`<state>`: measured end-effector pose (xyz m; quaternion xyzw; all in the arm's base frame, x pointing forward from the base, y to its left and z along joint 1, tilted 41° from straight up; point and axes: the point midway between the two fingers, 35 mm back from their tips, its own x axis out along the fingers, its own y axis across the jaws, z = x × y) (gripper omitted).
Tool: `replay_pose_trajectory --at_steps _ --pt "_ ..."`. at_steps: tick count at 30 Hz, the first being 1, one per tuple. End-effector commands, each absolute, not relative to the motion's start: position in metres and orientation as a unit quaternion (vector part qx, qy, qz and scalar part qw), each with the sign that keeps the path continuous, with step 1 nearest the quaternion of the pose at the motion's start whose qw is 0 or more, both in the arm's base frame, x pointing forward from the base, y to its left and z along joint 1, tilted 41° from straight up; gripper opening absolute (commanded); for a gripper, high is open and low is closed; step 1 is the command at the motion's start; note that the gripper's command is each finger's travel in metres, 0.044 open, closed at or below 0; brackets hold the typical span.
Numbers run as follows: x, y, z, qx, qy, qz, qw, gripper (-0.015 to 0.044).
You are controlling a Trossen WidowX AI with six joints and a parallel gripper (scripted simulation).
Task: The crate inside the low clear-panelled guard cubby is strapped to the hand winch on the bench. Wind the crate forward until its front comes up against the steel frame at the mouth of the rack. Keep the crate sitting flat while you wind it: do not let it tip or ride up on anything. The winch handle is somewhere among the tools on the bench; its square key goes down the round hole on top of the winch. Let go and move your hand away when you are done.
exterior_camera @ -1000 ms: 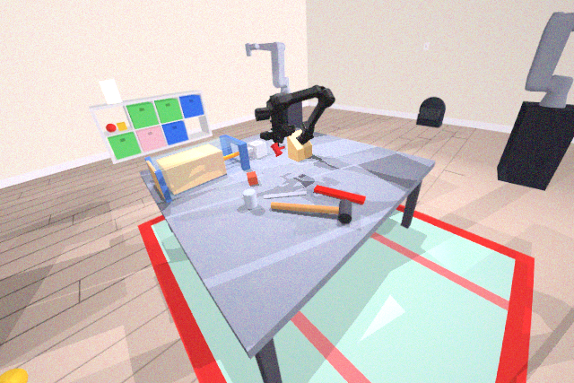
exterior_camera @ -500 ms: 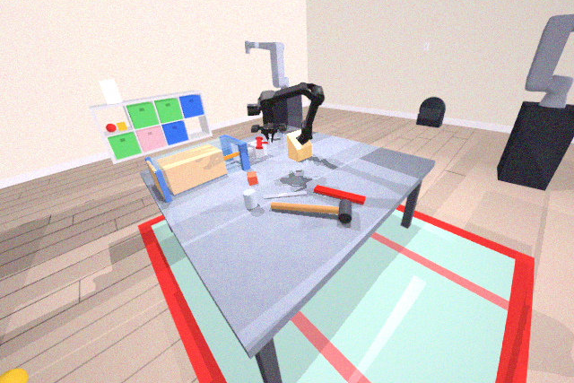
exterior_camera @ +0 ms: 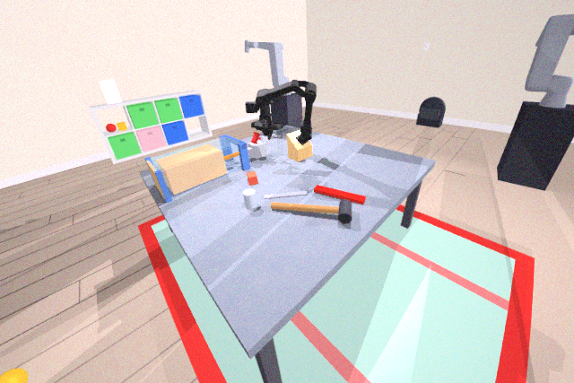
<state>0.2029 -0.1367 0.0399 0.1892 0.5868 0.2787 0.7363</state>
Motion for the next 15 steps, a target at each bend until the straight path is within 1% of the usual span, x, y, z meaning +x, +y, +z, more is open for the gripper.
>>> replay_pose_trajectory --at_steps 1,15 --pt "0.2023 -0.1371 0.0395 0.187 0.589 0.273 0.737 0.0000" --pt "0.2032 -0.1367 0.0403 0.124 0.604 0.200 0.761 0.0000"
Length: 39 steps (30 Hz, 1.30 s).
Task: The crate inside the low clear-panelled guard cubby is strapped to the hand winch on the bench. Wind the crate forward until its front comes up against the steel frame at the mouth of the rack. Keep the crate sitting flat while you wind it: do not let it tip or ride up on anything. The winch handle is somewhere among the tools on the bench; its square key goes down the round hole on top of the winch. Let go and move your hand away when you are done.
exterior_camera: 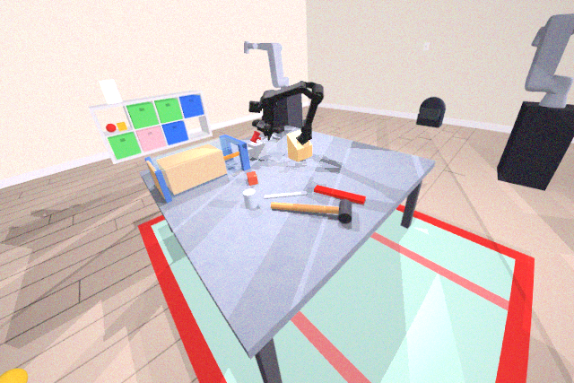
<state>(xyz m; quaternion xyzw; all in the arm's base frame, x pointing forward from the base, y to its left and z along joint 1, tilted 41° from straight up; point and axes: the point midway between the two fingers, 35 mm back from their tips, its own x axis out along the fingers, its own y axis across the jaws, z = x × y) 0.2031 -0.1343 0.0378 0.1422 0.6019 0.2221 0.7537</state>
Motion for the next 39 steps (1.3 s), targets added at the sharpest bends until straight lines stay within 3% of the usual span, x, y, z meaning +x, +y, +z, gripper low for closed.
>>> replay_pose_trajectory --at_steps 1,39 --pt "0.2032 -0.1367 0.0403 0.118 0.606 0.193 0.763 0.0000" --pt "0.2035 -0.1358 0.0409 -0.076 0.617 -0.051 0.781 0.0000"
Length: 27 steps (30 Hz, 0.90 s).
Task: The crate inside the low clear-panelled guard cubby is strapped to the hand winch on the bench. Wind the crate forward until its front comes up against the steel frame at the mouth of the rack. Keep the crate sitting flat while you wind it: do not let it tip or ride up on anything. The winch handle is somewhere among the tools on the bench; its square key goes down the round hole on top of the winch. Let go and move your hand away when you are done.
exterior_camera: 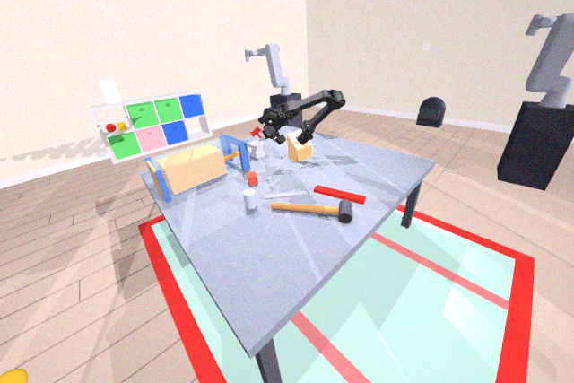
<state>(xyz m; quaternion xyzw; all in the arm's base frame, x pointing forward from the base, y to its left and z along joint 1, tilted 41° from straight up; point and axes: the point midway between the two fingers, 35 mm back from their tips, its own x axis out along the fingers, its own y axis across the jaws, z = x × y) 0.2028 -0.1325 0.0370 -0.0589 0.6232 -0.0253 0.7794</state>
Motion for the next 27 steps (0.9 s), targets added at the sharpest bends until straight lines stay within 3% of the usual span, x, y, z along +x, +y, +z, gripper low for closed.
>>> replay_pose_trajectory --at_steps 1,27 --pt "0.2035 -0.1358 0.0409 -0.082 0.617 -0.059 0.781 0.0000" --pt "0.2034 -0.1347 0.0407 -0.214 0.588 -0.227 0.746 0.0000"
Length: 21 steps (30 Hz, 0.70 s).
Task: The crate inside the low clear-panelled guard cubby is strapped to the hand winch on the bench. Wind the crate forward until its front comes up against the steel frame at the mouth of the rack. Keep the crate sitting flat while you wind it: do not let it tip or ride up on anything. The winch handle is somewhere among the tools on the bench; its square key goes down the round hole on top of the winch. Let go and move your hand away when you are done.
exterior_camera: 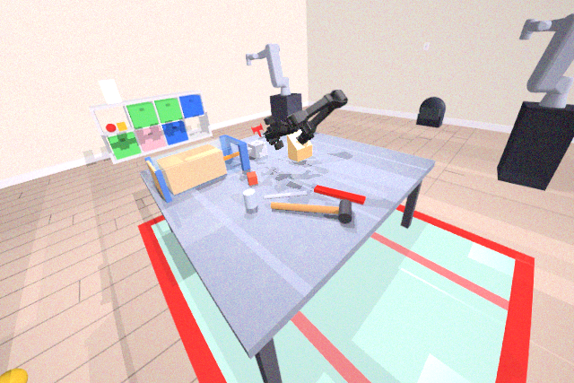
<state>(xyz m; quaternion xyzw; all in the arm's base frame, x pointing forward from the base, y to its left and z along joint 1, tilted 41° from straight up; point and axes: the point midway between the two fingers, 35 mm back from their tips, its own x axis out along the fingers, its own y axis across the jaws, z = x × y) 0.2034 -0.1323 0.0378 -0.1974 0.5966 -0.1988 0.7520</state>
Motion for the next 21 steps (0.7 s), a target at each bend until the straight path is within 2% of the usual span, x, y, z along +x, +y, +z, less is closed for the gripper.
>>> replay_pose_trajectory --at_steps 1,12,21 --pt "0.2034 -0.1347 0.0407 -0.216 0.587 -0.229 0.746 0.0000" --pt "0.2032 -0.1343 0.0403 -0.270 0.566 -0.299 0.719 0.0000" --pt "0.2032 -0.1342 0.0403 -0.273 0.565 -0.302 0.718 0.0000"
